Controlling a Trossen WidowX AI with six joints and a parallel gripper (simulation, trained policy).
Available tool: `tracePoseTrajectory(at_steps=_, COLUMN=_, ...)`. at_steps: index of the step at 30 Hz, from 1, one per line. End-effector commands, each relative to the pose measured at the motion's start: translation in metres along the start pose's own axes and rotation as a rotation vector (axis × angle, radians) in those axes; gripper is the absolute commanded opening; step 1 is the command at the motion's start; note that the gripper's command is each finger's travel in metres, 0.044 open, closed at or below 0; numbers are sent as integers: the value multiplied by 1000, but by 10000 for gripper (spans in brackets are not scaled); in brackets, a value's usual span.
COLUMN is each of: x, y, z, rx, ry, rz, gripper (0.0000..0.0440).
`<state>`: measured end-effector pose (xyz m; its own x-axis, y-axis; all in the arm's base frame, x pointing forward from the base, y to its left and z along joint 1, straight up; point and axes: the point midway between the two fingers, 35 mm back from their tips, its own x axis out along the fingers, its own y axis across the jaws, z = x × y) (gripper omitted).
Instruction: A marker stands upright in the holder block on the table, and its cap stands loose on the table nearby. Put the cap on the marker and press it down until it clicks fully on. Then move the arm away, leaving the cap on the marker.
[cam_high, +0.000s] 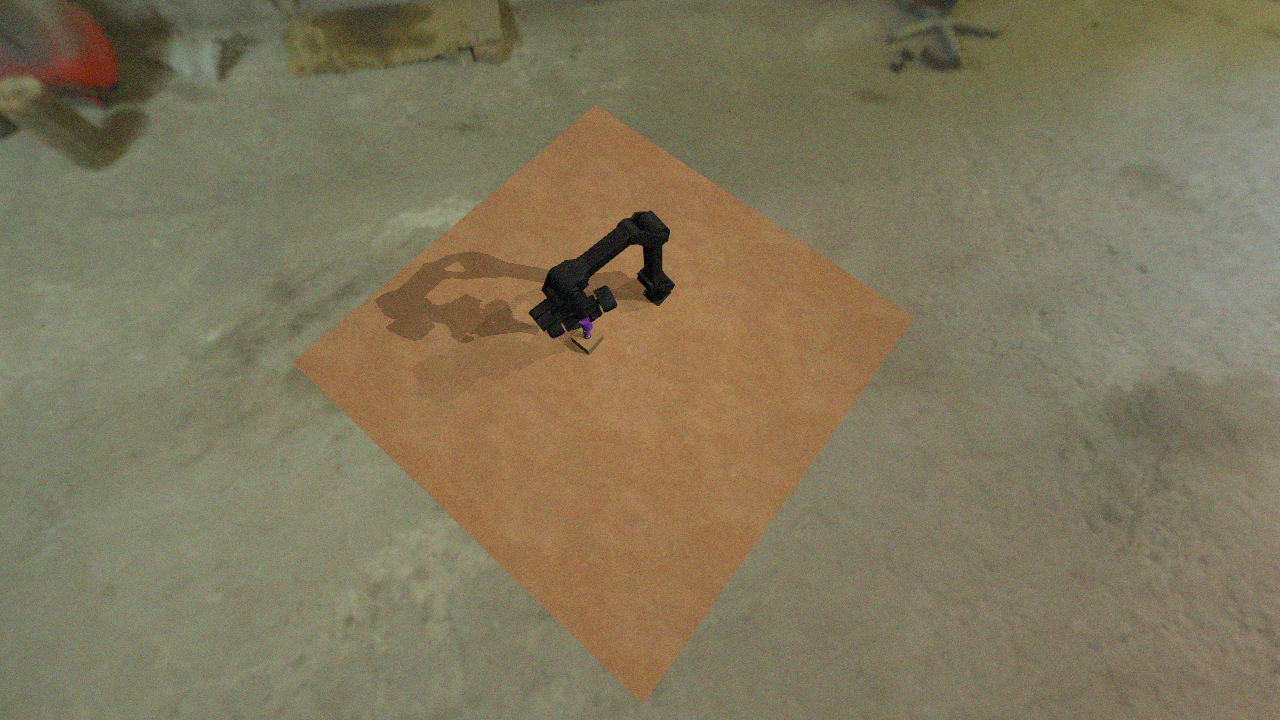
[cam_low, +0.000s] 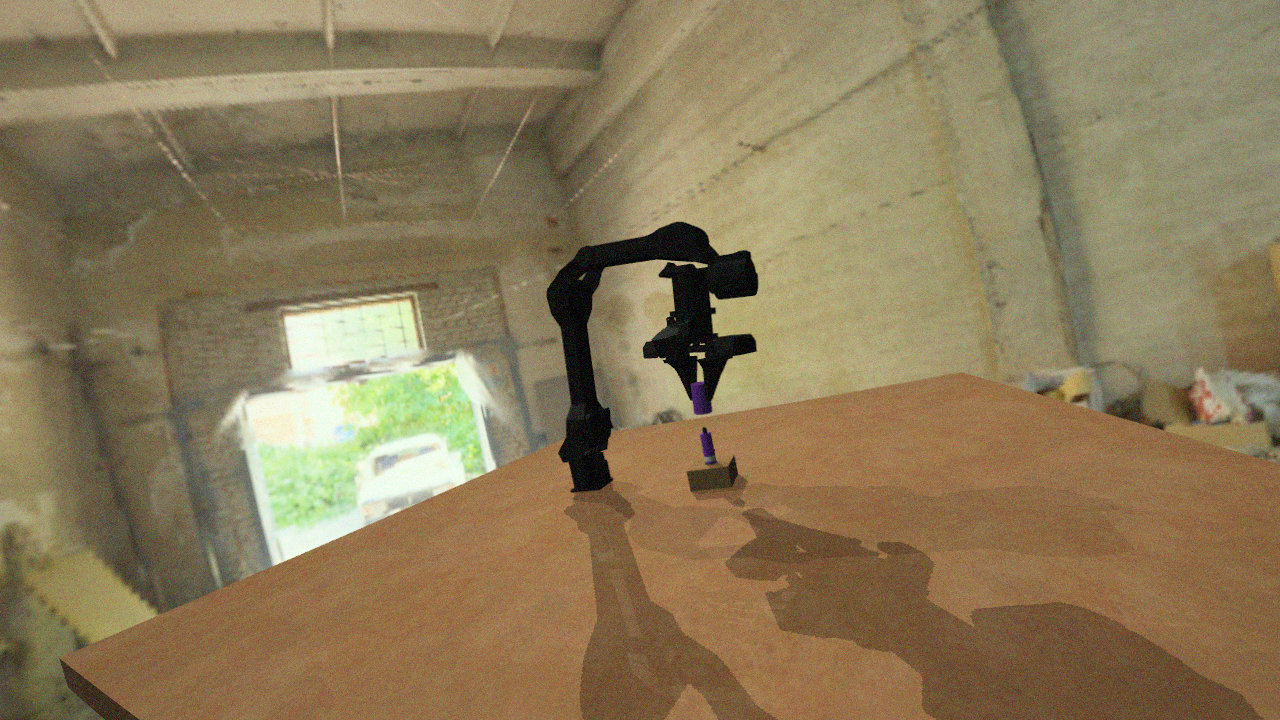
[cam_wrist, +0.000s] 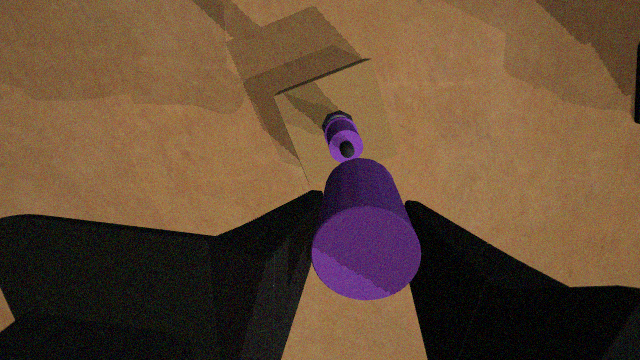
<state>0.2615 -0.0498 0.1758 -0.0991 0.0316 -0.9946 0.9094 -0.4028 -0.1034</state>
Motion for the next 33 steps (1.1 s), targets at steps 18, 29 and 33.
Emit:
tracePoseTrajectory(at_steps=18, x=23, y=2, z=8, rx=79, ry=19, rz=-8, gripper=0)
tracePoseTrajectory(at_steps=29, x=42, y=4, z=7, rx=91, ry=26, rz=-22, gripper=0)
tracePoseTrajectory(at_steps=33, x=49, y=4, z=7, rx=91, ry=28, rz=-32, gripper=0)
